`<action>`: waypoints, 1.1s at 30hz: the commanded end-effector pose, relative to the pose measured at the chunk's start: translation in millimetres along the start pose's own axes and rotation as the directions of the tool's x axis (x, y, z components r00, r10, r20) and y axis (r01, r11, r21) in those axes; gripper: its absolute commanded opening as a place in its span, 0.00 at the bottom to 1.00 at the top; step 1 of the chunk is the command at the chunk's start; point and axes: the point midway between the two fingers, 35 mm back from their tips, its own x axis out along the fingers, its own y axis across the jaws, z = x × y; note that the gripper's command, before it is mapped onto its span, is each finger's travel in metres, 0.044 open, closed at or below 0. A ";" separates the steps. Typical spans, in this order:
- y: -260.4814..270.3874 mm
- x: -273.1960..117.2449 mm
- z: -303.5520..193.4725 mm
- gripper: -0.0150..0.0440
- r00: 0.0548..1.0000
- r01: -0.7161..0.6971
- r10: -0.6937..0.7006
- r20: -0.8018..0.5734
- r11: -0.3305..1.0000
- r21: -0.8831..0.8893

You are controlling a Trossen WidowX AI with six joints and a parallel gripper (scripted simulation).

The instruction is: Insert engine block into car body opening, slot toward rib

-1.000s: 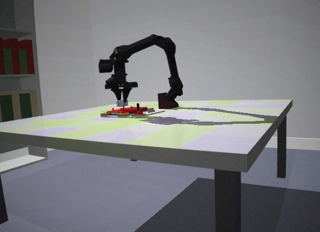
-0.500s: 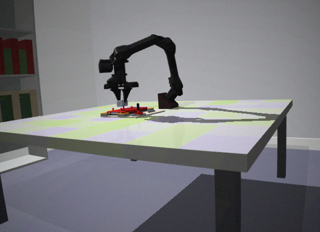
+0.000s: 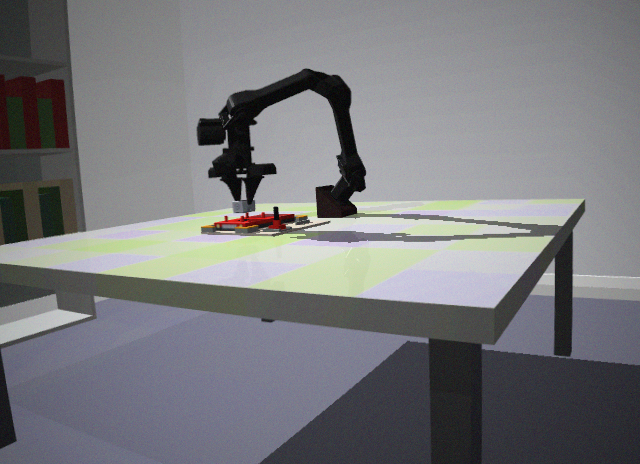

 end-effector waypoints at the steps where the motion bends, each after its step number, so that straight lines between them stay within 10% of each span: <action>1: 0.5 -0.7 0.9 0.52 1.000 -0.002 0.002 0.003 0.997 0.083; 33: 0.6 3.6 0.8 0.52 1.000 -0.002 0.002 0.003 0.998 0.061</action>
